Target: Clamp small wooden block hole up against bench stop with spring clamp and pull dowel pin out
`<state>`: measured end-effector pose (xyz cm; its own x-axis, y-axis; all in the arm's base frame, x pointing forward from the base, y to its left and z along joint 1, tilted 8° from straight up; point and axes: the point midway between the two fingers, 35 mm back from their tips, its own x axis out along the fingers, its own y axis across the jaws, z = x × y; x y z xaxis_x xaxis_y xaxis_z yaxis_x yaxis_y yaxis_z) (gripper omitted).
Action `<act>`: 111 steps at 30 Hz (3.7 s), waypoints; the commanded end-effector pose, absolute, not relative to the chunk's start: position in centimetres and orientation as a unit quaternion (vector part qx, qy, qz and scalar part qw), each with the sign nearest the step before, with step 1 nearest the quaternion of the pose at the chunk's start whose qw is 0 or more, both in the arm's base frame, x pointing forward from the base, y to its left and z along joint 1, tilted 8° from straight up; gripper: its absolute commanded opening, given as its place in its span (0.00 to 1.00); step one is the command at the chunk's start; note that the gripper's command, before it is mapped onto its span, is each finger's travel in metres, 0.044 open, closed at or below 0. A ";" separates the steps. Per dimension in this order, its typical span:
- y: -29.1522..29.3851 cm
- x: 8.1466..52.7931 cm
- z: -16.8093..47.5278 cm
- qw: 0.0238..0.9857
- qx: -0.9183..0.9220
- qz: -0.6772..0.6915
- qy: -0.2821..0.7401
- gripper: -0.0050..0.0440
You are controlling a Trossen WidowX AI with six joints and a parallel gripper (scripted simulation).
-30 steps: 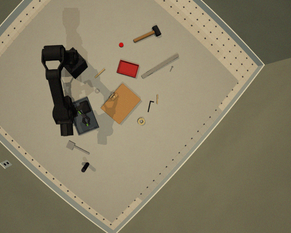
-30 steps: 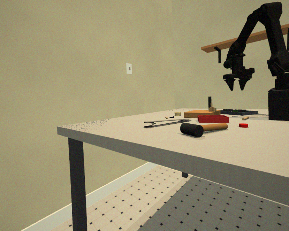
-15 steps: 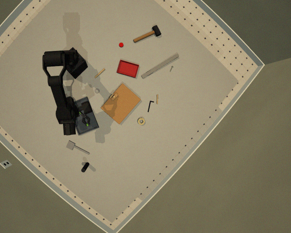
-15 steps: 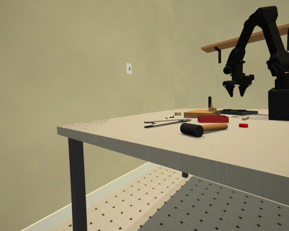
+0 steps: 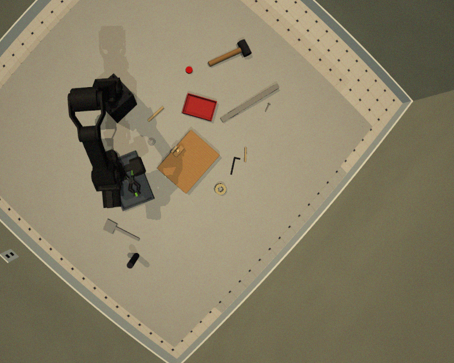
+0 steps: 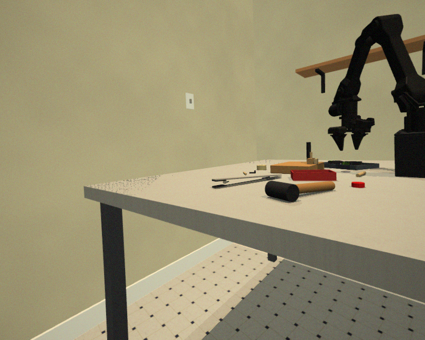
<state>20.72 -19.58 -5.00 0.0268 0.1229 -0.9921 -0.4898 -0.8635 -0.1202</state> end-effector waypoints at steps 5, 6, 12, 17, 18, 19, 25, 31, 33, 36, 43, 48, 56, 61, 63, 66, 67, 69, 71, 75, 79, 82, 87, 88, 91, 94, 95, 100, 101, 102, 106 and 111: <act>-19.2 20.5 -6.1 0.226 -0.676 0.688 0.134 1.00; -19.2 20.5 -6.1 0.226 -0.676 0.688 0.134 1.00; -19.0 20.5 -7.7 0.226 -0.676 0.688 0.134 1.00; -18.8 20.5 -8.9 0.226 -0.676 0.688 0.134 1.00; -18.8 20.5 -8.9 0.226 -0.676 0.688 0.134 1.00; -18.8 20.5 -8.9 0.226 -0.676 0.688 0.134 1.00; -18.8 20.5 -9.1 0.226 -0.676 0.688 0.134 1.00; -18.7 20.5 -10.0 0.226 -0.676 0.688 0.134 1.00; -18.6 20.5 -10.3 0.226 -0.676 0.688 0.134 1.00; -18.6 20.5 -10.4 0.226 -0.676 0.688 0.134 1.00; -18.6 20.5 -10.4 0.226 -0.676 0.688 0.134 1.00; -18.6 20.5 -10.4 0.226 -0.676 0.688 0.134 1.00; -18.6 20.5 -10.4 0.226 -0.676 0.688 0.134 1.00; -18.7 20.6 -10.3 0.226 -0.677 0.688 0.133 0.92; -18.7 20.6 -10.3 0.226 -0.677 0.688 0.133 0.88; -18.7 20.6 -10.3 0.226 -0.677 0.688 0.133 0.82; -18.7 20.6 -10.3 0.226 -0.677 0.688 0.133 0.80; -18.7 20.6 -10.3 0.226 -0.677 0.688 0.133 0.77; -18.7 20.6 -10.3 0.226 -0.677 0.688 0.133 0.74; -18.7 20.6 -10.3 0.226 -0.677 0.688 0.133 0.71; -18.7 20.6 -10.3 0.226 -0.677 0.688 0.133 0.66; -18.7 20.6 -10.3 0.226 -0.677 0.688 0.133 0.62; -18.7 20.6 -10.3 0.226 -0.677 0.688 0.133 0.55; -18.7 20.6 -10.3 0.226 -0.677 0.688 0.133 0.54; -18.7 20.6 -10.3 0.226 -0.677 0.688 0.133 0.52; -18.7 20.6 -10.3 0.226 -0.677 0.688 0.133 0.48; -18.7 20.6 -10.3 0.226 -0.677 0.688 0.133 0.47; -18.7 20.6 -10.3 0.226 -0.677 0.688 0.133 0.40; -18.7 20.6 -10.3 0.226 -0.677 0.688 0.133 0.39; -18.7 20.6 -10.3 0.226 -0.677 0.688 0.133 0.37; -18.7 20.6 -10.3 0.226 -0.677 0.688 0.133 0.32; -18.7 20.6 -10.3 0.226 -0.677 0.688 0.133 0.28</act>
